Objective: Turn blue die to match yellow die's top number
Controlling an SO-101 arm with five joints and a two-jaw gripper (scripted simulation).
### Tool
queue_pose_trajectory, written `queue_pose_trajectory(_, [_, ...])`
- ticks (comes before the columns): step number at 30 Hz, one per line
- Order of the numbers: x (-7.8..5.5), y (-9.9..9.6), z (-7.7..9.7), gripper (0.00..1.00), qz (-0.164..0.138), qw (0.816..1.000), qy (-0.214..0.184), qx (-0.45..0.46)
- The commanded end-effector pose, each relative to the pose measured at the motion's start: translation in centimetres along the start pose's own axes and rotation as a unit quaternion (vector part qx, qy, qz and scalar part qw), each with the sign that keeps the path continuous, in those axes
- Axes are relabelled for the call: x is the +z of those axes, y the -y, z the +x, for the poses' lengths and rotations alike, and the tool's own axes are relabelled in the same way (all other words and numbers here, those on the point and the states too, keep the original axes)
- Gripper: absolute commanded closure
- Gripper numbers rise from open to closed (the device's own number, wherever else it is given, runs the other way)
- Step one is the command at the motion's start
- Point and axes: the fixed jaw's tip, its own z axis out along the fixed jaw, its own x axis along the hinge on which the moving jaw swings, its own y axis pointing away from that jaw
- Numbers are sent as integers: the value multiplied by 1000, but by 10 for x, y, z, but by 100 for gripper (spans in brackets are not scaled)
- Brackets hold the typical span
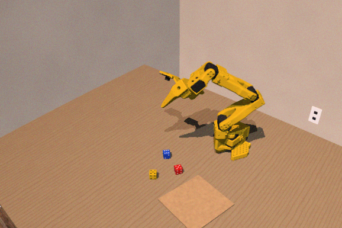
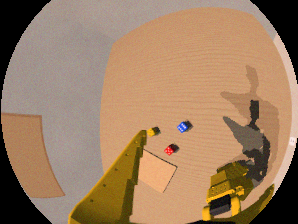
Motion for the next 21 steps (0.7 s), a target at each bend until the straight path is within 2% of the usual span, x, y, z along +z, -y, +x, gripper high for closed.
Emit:
queue_pose_trajectory(1, [0, 0, 0, 0, -1, 1000, 0, 0])
queue_pose_trajectory(17, [0, 0, 0, 0, -1, 1000, 0, 0])
queue_pose_trajectory(18, [6, 7, 6, 0, 19, 1000, -18, 0])
queue_pose_trajectory(21, [7, 7, 7, 0, 18, 1000, -19, -3])
